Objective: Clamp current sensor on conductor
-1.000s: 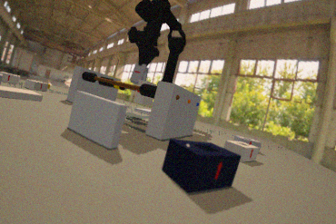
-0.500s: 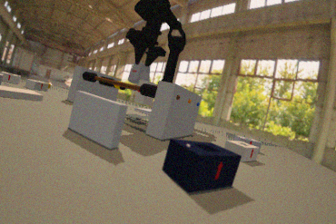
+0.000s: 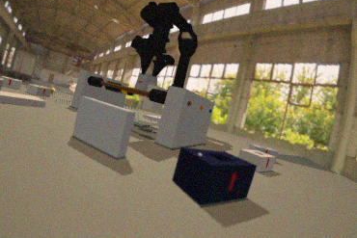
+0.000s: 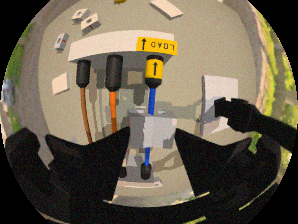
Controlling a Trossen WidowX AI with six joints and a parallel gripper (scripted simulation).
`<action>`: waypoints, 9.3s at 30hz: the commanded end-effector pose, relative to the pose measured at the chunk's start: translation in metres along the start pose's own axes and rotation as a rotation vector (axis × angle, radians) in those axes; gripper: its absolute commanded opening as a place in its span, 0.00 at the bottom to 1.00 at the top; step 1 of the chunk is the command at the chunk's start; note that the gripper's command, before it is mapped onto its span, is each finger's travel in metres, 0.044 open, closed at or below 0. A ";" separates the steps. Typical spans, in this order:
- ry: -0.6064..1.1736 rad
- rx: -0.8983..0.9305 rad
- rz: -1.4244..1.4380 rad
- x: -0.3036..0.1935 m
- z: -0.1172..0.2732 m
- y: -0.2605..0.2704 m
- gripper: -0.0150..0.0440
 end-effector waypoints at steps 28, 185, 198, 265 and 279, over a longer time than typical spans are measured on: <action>0.000 -0.004 -0.003 0.000 -0.032 0.000 0.25; -0.001 -0.005 -0.004 -0.003 -0.098 0.000 0.25; -0.001 -0.005 -0.004 -0.003 -0.098 0.000 0.25; 0.000 -0.004 -0.004 -0.003 -0.084 0.000 0.46; 0.000 -0.004 -0.005 -0.003 -0.083 0.000 0.25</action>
Point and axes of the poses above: the point midway between the two fingers, 35 mm back from their tips, its own z axis back along the fingers, its own y axis across the jaws, x = y × z, the point moved 9 cm from there along z, back along the fingers, and after that the axes turned 1 degree about z, right-handed, at the moved point
